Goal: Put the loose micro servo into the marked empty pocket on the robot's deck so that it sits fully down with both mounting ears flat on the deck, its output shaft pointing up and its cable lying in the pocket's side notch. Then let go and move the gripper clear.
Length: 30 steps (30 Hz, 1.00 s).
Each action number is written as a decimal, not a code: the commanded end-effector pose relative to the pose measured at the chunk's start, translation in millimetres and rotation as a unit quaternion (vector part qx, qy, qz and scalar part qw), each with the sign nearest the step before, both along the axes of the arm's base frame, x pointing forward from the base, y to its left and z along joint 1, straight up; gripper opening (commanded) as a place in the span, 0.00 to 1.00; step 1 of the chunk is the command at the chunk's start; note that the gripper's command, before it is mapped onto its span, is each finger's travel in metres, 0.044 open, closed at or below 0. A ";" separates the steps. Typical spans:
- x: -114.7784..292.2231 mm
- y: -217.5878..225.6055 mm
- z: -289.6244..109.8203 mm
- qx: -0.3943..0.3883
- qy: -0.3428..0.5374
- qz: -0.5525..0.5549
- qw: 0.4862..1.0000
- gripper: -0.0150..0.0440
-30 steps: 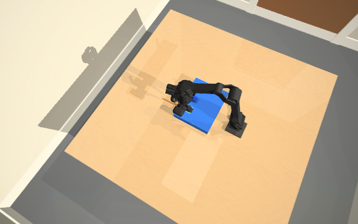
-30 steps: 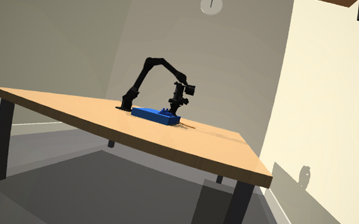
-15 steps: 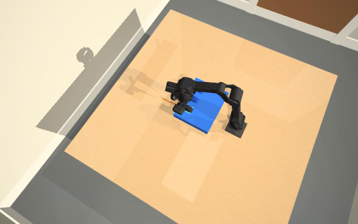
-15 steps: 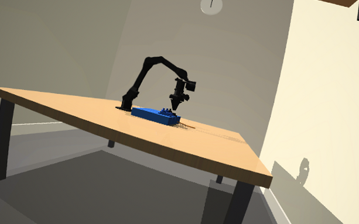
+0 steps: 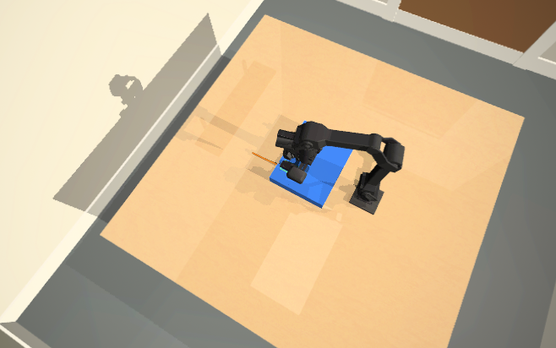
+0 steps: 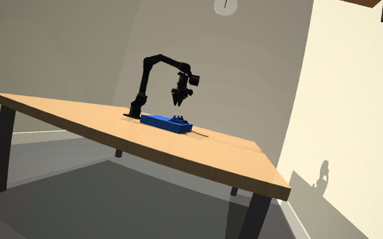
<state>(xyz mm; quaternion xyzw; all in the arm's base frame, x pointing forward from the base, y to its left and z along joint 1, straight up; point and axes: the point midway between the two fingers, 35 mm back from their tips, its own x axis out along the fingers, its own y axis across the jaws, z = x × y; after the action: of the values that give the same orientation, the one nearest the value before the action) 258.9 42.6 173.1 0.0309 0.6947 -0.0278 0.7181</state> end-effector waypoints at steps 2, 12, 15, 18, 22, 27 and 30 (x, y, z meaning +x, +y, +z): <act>-30.1 0.1 11.0 0.000 0.003 -0.002 1.000 1.00; -25.7 0.1 39.0 0.003 -0.012 -0.002 1.000 1.00; -24.6 -0.1 51.8 0.004 -0.019 -0.002 1.000 1.00; -24.6 -0.1 51.8 0.004 -0.019 -0.002 1.000 1.00; -24.6 -0.1 51.8 0.004 -0.019 -0.002 1.000 1.00; -24.6 -0.1 51.8 0.004 -0.019 -0.002 1.000 1.00; -24.6 -0.1 51.8 0.004 -0.019 -0.002 1.000 1.00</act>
<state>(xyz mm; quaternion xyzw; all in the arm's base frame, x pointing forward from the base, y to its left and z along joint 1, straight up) 234.6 42.4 224.4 0.0354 0.6796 -0.0255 0.7323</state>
